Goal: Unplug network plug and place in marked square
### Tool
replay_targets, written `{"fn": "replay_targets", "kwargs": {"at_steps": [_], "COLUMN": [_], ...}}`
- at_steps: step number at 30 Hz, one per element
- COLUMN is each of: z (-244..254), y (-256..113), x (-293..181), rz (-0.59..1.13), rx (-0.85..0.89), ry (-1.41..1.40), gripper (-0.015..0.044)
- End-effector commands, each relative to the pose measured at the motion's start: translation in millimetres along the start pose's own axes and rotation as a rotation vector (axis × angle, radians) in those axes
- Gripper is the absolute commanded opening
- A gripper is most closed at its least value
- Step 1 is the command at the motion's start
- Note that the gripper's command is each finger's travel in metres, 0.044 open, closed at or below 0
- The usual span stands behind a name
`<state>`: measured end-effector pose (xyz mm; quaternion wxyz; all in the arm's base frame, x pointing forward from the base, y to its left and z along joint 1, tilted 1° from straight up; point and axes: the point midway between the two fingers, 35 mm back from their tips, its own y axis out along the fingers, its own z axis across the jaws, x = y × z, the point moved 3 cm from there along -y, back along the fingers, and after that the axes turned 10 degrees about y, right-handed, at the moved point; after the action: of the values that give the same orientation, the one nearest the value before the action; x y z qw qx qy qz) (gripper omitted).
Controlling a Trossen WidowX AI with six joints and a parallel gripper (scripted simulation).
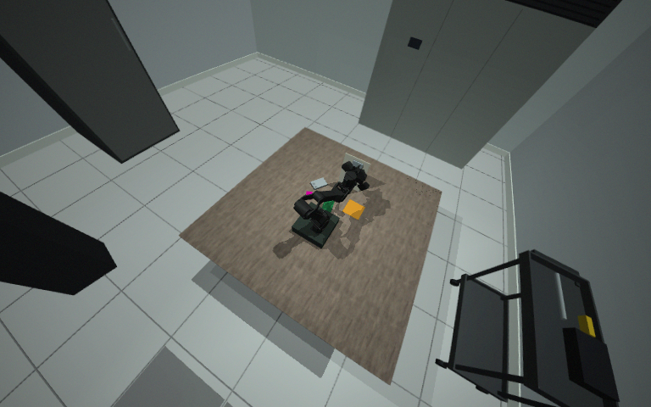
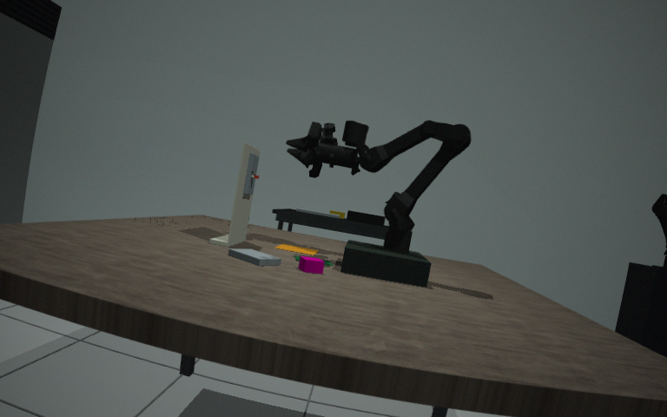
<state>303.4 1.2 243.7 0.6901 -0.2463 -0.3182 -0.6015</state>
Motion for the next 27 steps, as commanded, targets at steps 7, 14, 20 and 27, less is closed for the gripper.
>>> {"fn": "replay_targets", "kwargs": {"at_steps": [7,14,20,27], "z": [-23.6,-36.3,-43.9,-48.2], "y": [-7.8,-20.9,-35.9,-55.0], "x": [-34.5,-57.8,-76.7,-95.2], "rz": [0.097,0.177,0.251,0.335], "rx": [0.054,0.077,0.083,0.073], "ry": [0.325,0.567,0.774,0.990], "gripper": [0.0156,0.0156,0.0156,0.0156]}}
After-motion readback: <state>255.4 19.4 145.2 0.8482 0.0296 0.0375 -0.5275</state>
